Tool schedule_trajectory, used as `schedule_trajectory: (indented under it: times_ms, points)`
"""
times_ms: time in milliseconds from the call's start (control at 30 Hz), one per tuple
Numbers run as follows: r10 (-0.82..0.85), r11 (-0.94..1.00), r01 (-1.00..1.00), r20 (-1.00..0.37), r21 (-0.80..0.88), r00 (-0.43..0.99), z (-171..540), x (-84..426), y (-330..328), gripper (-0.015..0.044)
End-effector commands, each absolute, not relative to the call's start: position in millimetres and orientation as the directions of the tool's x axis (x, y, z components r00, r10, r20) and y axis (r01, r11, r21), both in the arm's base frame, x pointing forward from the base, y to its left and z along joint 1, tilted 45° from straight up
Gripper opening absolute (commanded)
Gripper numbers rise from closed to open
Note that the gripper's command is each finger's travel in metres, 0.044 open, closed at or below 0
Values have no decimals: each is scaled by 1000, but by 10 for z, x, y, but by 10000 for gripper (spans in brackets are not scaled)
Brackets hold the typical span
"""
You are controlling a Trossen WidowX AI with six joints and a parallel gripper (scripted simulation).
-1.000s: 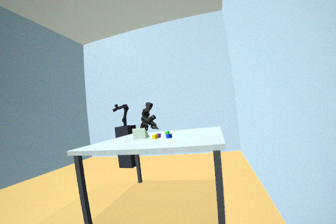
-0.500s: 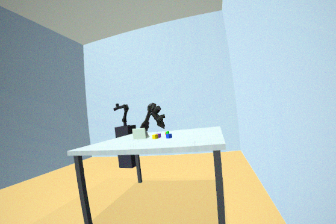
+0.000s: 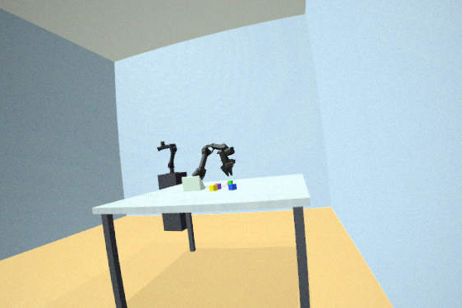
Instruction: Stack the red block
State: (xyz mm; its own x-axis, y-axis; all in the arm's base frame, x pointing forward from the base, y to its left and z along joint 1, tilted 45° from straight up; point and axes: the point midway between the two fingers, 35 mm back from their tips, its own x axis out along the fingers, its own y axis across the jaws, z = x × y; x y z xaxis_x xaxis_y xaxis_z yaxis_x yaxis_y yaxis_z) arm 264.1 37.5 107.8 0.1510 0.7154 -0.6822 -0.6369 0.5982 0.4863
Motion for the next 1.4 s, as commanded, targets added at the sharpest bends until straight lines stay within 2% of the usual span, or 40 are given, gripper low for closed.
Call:
schedule_trajectory:
  times_ms: [0, 233, 1367]
  points:
    - [714, 554, -666, -697, 500, 70, 1306, 2529, 580, 440]
    - [700, 470, -705, -711, 531, -69, 1645, 2245, 889, 440]
    - [702, 469, -706, -709, 531, -67, 1161, 2223, 1346, 440]
